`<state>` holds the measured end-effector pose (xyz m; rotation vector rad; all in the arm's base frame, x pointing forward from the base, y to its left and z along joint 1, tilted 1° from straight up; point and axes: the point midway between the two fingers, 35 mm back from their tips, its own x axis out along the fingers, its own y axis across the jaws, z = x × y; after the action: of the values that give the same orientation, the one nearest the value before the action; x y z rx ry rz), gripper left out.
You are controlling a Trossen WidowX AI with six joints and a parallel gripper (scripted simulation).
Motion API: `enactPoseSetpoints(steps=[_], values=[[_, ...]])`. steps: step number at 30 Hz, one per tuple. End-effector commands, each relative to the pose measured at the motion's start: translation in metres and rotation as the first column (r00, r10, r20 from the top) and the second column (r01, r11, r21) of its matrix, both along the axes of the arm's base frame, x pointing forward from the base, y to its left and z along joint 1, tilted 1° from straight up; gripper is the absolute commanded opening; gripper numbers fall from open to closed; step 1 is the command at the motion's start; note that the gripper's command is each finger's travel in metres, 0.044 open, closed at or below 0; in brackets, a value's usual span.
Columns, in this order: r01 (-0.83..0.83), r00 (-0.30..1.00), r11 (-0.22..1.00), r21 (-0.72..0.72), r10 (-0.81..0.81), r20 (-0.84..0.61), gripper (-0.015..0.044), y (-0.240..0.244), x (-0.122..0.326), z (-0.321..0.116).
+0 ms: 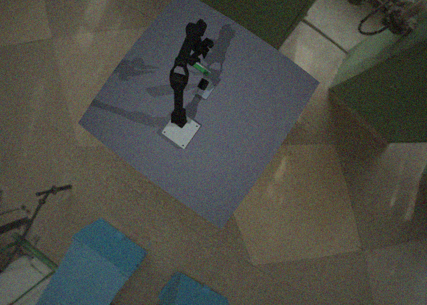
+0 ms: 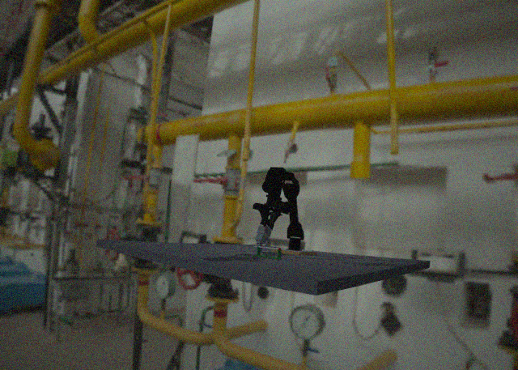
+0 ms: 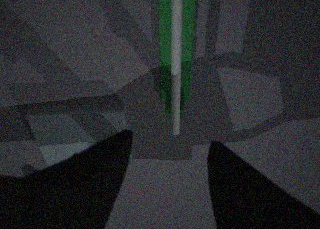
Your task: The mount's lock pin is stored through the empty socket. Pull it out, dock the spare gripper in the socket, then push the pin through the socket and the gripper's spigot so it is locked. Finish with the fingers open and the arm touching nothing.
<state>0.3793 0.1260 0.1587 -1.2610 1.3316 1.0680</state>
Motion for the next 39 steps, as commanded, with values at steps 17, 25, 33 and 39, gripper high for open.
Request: enactPoseSetpoints(steps=[17, 25, 33, 39], values=[[-0.118, 0.993, 0.989, -0.092, 0.117, -0.021, 0.018, 0.009, 0.001, -0.077], [-0.118, 0.993, 0.989, -0.093, 0.117, -0.021, 0.018, 0.01, 0.002, -0.087], [-0.119, 0.993, 0.989, -0.093, 0.117, -0.021, 0.018, 0.011, 0.003, -0.1], [-0.119, 0.993, 0.989, -0.093, 0.117, -0.021, 0.018, 0.011, 0.003, -0.11]])
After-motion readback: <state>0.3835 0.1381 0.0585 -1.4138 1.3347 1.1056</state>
